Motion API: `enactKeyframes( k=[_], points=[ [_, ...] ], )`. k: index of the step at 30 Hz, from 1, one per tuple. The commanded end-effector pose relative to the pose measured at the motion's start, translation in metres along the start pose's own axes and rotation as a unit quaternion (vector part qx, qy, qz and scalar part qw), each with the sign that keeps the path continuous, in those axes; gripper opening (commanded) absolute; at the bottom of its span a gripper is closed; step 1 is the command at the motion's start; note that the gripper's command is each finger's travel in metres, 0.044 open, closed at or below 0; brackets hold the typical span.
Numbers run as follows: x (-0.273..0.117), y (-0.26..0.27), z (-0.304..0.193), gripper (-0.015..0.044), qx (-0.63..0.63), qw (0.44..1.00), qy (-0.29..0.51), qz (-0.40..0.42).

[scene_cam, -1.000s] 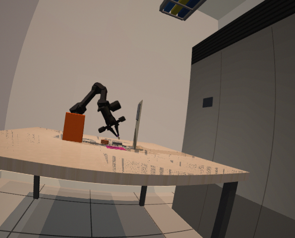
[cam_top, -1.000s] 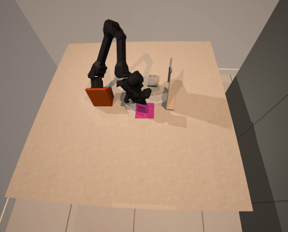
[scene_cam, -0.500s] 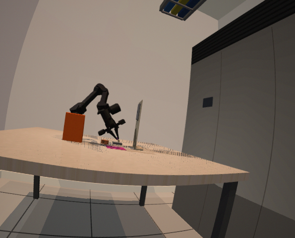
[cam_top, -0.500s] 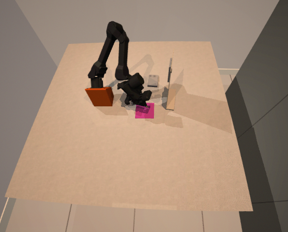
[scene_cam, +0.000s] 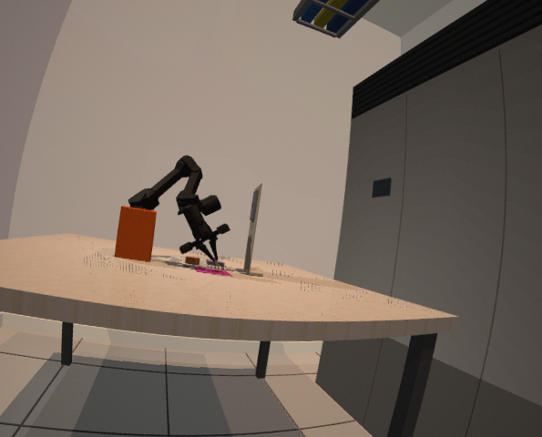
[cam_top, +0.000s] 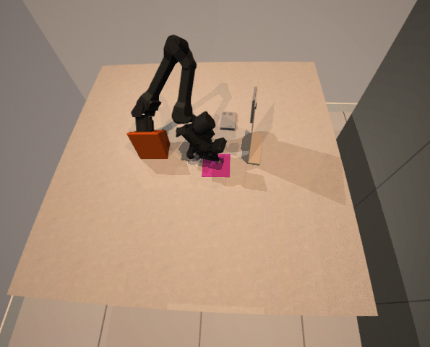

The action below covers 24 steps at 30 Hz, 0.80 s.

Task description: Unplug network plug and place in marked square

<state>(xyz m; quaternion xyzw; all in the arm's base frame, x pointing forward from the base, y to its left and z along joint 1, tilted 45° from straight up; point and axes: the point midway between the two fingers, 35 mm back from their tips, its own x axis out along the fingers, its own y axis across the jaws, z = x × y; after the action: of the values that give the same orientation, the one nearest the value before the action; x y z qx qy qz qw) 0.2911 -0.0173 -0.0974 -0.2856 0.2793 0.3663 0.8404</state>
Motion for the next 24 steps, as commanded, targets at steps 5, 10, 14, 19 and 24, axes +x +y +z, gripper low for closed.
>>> enactKeyframes(
  k=[5, 10, 14, 19, 24],
  points=[
    [0.007, 0.008, -0.001, 0.0, 0.003, 1.0, 0.002, 0.002],
    [0.011, 0.012, 0.0, 0.0, 0.003, 1.0, 0.001, 0.001],
    [0.013, 0.014, 0.0, 0.0, 0.004, 1.0, 0.0, 0.001],
    [0.014, 0.014, 0.001, 0.0, 0.004, 1.0, 0.001, 0.001],
    [0.016, 0.014, 0.002, 0.0, 0.004, 1.0, 0.001, 0.002]
  ],
)
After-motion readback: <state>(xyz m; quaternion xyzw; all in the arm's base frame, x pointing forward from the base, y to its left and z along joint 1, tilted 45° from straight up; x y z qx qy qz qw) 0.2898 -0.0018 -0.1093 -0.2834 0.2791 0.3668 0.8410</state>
